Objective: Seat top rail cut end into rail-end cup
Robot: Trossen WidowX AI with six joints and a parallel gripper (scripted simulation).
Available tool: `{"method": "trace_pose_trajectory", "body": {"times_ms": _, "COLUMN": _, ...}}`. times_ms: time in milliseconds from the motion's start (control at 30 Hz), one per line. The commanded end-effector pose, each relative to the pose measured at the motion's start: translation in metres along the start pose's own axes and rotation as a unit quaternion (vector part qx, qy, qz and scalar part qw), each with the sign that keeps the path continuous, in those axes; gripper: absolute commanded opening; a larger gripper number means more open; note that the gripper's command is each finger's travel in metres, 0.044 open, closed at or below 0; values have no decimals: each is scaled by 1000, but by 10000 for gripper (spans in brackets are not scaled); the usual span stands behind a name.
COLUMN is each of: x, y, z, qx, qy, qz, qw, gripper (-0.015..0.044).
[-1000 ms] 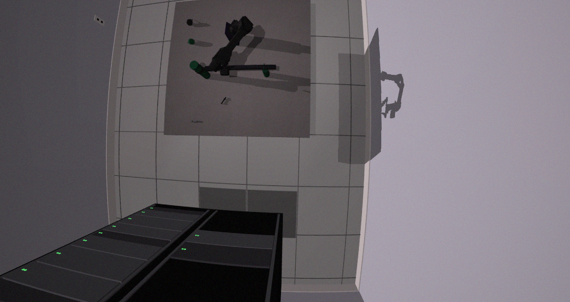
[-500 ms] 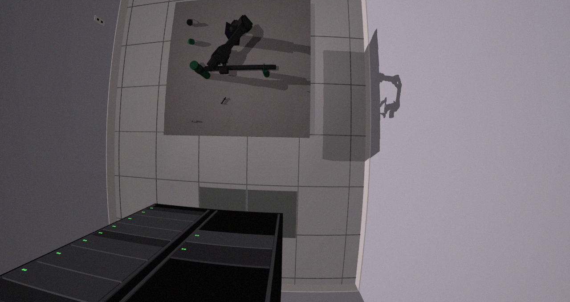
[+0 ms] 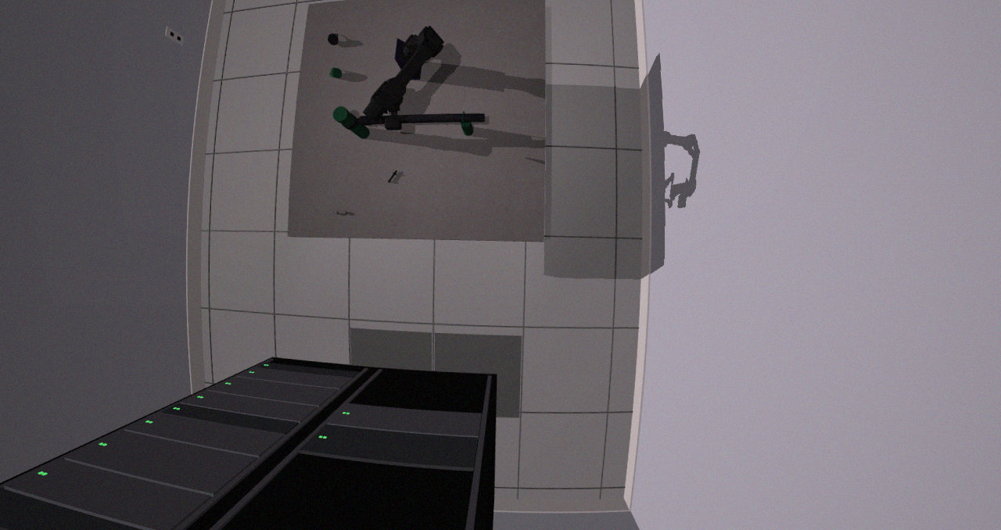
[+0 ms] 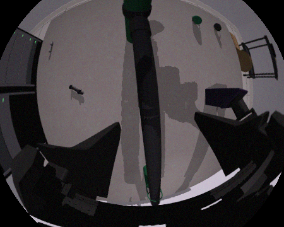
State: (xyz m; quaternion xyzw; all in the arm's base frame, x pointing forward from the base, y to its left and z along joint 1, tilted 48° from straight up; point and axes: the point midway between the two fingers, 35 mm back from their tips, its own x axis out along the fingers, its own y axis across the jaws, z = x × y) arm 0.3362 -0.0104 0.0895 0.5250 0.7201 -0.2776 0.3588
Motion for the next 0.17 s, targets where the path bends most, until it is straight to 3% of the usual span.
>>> {"method": "trace_pose_trajectory", "body": {"times_ms": 0, "x": 0, "y": -1, "z": 1, "qx": -1, "qy": -1, "qz": -1, "qw": 1000, "gripper": 440}}
{"method": "trace_pose_trajectory", "body": {"times_ms": 133, "x": 0, "y": -1, "z": 1, "qx": -1, "qy": -1, "qz": -1, "qw": 1000, "gripper": 440}}
